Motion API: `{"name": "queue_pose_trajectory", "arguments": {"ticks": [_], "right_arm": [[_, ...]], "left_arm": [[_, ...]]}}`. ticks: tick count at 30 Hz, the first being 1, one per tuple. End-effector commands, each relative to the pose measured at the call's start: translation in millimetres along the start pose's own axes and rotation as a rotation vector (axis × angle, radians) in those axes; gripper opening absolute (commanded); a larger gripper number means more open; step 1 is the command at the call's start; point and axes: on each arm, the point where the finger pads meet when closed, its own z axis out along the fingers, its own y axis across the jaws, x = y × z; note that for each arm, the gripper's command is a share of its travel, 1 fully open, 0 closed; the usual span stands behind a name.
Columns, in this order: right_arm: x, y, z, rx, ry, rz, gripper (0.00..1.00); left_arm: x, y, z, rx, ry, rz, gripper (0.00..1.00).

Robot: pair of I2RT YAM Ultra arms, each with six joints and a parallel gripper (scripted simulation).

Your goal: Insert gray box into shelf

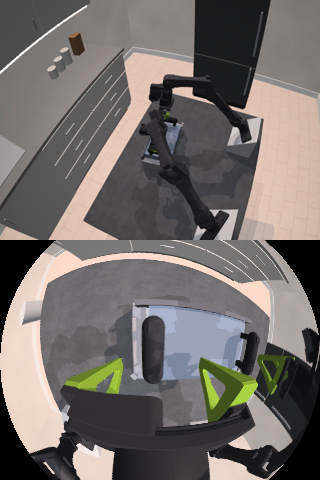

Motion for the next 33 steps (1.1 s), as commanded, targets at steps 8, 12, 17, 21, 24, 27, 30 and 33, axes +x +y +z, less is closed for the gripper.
{"name": "queue_pose_trajectory", "arguments": {"ticks": [8, 12, 17, 21, 24, 27, 30, 33], "right_arm": [[-5, 1, -27, -0.017, -0.061, 0.005, 1.0], [-5, 1, -28, -0.018, -0.064, 0.006, 1.0], [-5, 1, -28, -0.018, -0.064, 0.006, 1.0], [-5, 1, -28, -0.018, -0.064, 0.006, 1.0], [-5, 1, -28, -0.018, -0.064, 0.006, 1.0], [-5, 1, -28, -0.018, -0.064, 0.006, 1.0], [-5, 1, -28, -0.018, -0.064, 0.006, 1.0], [-5, 1, -28, -0.018, -0.064, 0.006, 1.0]], "left_arm": [[-11, -4, -21, 0.046, -0.032, -0.021, 1.0], [-9, -5, -17, 0.04, -0.028, -0.015, 1.0], [-9, -5, -17, 0.04, -0.028, -0.015, 1.0], [-9, -5, -17, 0.04, -0.028, -0.015, 1.0], [-9, -5, -17, 0.04, -0.028, -0.015, 1.0], [-9, -5, -17, 0.04, -0.028, -0.015, 1.0], [-9, -5, -17, 0.04, -0.028, -0.015, 1.0], [-9, -5, -17, 0.04, -0.028, -0.015, 1.0]]}}
